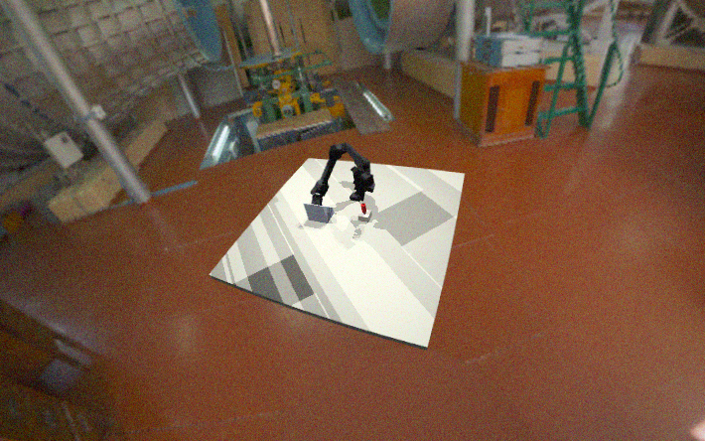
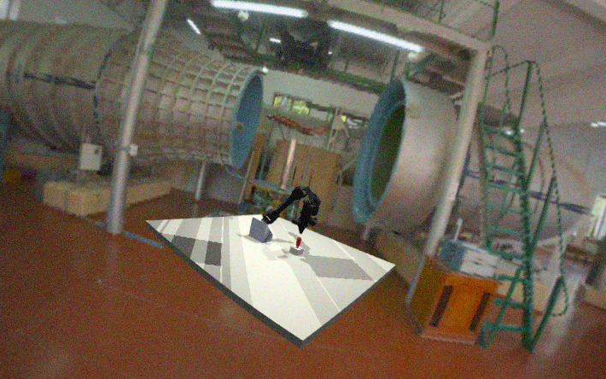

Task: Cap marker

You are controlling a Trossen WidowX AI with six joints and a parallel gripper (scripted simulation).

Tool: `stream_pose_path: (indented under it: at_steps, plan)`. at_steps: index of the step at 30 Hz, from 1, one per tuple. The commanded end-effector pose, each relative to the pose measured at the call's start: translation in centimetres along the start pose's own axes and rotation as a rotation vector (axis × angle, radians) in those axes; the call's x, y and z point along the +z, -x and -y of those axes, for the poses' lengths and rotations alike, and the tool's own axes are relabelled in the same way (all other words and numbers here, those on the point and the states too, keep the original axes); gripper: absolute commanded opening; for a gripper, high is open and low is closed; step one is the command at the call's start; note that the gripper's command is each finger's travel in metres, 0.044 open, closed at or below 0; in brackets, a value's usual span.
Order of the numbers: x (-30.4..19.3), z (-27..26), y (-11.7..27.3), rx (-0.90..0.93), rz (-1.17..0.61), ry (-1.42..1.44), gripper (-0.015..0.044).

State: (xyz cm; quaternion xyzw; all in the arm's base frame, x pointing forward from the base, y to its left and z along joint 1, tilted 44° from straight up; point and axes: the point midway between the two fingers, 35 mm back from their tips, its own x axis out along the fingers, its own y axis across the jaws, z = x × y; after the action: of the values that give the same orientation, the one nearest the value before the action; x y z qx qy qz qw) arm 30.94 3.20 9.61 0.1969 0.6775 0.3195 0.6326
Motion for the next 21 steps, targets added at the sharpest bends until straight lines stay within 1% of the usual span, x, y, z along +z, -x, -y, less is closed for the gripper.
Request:
stream_pose_path:
  at_steps: [1, 8, 21]
  plan:
    - [0.0, 0.0, -0.1, 0.002, 0.001, 0.02, 0.0]
    - [0.0, 0.0, -0.3, 0.002, 0.001, 0.02, 0.0]
    - [0.0, 0.0, -2.2, 0.003, 0.001, 0.021, 0.0]
